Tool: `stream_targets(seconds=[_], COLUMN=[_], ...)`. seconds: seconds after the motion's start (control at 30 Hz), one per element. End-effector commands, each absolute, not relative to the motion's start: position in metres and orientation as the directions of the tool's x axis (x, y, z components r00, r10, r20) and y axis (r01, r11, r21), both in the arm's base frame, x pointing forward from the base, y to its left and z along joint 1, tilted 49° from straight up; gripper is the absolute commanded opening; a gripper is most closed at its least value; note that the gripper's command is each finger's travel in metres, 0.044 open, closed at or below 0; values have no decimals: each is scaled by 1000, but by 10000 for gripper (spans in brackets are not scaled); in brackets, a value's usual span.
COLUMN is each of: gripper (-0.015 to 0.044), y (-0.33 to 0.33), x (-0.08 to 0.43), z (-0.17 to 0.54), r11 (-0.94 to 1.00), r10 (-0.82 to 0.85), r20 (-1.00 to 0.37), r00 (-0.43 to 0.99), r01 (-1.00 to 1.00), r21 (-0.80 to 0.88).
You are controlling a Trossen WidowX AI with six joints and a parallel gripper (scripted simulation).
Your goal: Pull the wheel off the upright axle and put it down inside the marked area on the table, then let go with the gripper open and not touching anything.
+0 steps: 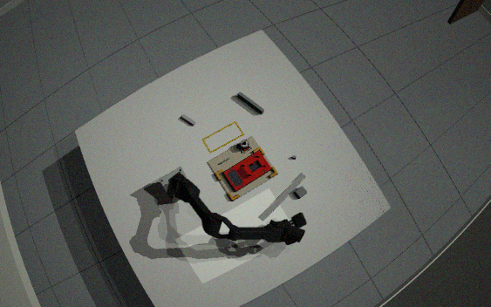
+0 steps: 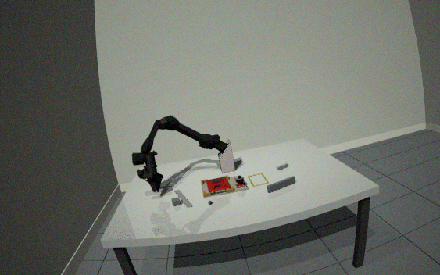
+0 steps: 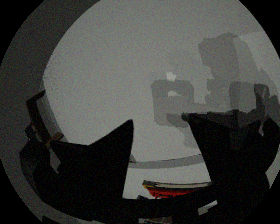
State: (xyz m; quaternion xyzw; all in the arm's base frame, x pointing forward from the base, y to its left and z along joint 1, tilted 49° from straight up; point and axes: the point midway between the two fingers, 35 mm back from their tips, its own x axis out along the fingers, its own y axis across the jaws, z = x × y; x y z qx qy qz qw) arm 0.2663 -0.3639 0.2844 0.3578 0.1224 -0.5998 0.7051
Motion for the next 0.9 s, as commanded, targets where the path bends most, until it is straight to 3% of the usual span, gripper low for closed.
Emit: stream_targets(seconds=[0.0, 0.5, 0.87], gripper=[300, 300, 300], y=[-337, -216, -104], x=[302, 377, 383], z=[240, 117, 38], r11=[-9, -130, -162], r10=[-691, -562, -603], r20=[-685, -824, -795], r00=[232, 72, -72], r01=[944, 976, 986], r21=[329, 174, 34])
